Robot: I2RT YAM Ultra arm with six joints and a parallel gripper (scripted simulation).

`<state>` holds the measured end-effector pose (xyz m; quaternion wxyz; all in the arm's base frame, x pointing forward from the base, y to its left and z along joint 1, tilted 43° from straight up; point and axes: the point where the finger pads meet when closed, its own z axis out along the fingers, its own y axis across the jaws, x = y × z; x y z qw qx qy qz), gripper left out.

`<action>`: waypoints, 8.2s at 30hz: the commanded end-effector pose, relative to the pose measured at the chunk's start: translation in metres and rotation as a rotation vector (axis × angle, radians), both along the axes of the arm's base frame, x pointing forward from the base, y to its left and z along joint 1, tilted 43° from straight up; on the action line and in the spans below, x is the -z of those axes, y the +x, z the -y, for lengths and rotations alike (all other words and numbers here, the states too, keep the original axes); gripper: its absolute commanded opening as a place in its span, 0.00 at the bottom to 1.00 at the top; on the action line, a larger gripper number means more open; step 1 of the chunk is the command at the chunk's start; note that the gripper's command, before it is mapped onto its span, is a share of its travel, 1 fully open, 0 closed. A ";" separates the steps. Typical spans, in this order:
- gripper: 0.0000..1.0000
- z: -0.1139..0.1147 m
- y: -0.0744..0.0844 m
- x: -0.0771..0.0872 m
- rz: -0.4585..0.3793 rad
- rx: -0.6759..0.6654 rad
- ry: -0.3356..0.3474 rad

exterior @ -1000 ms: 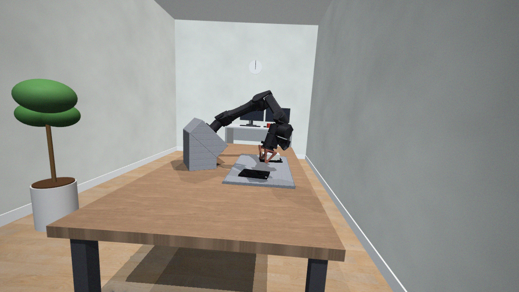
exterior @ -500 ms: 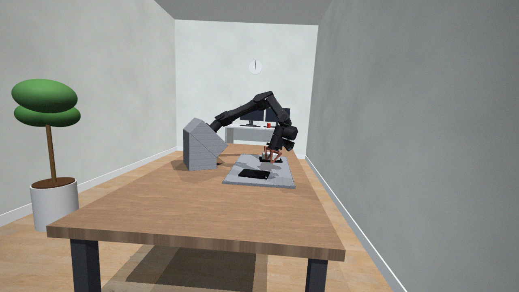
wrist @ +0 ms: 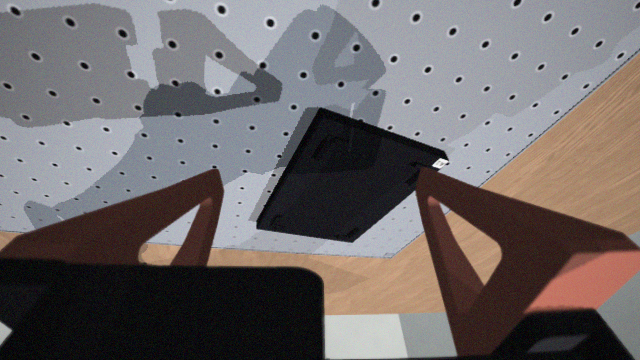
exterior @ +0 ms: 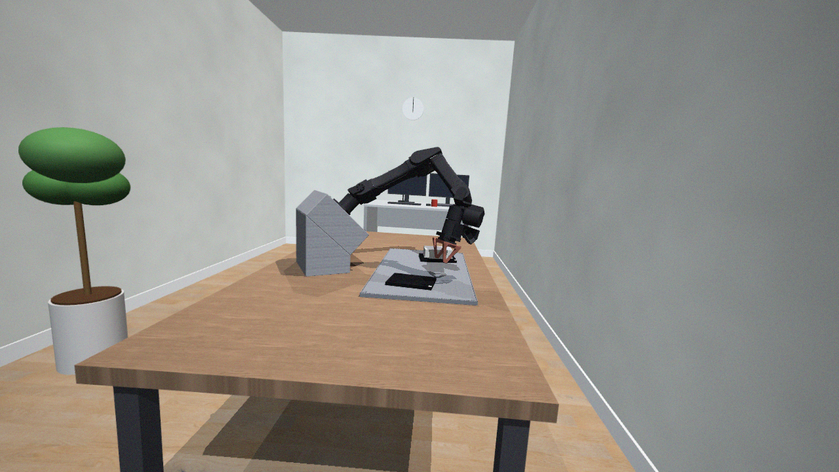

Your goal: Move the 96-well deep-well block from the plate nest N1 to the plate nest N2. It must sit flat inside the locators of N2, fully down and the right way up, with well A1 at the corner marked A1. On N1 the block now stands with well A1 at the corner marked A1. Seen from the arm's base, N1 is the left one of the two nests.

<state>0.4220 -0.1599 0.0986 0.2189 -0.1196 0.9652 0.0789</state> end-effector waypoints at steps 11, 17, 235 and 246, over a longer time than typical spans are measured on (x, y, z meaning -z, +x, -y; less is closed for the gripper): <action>1.00 -0.050 0.012 -0.032 0.034 0.051 -0.005; 1.00 -0.068 0.014 -0.039 0.052 0.062 0.001; 0.00 -0.323 0.006 -0.068 0.217 0.135 0.230; 0.00 -0.323 0.006 -0.068 0.217 0.135 0.230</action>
